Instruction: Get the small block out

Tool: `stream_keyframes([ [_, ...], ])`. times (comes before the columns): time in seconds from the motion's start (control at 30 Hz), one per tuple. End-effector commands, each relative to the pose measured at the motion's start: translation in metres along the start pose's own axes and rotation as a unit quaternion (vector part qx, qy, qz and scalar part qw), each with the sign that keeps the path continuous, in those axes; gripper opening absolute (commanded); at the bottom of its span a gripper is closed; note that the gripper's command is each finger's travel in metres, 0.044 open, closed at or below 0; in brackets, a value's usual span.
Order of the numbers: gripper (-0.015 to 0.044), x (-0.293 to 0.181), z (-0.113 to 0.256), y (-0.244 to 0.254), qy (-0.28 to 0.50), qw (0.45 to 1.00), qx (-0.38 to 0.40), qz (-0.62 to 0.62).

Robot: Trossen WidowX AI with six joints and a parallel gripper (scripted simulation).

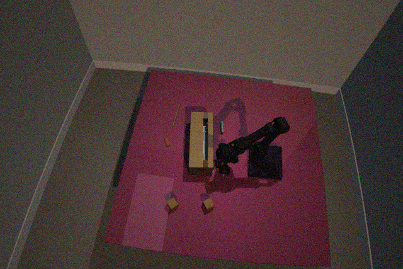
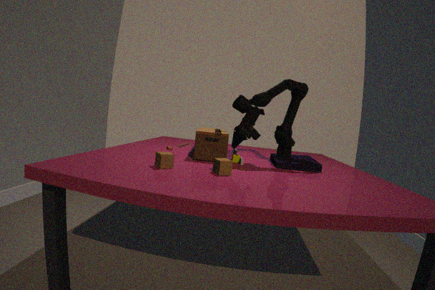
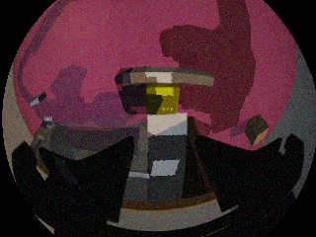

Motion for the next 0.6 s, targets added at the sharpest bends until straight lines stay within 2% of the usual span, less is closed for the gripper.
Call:
stream_keyframes([
  [0.0, 0.0285, 0.005, -0.009, -0.001, -0.006, 1.000, 0.003, -0.001],
  [0.57, 0.0285, 0.017, -0.034, -0.004, -0.006, 1.000, 0.003, -0.002],
])
Point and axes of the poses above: the point midway between the two fingers, 35 mm back from their tips, its own z axis back along the fingers, its own y axis across the jaws, x = y × z, the point moved 7 cm from there along z, back along the fingers, and after that the axes turned 14 degrees about z, right-handed, at the moved point
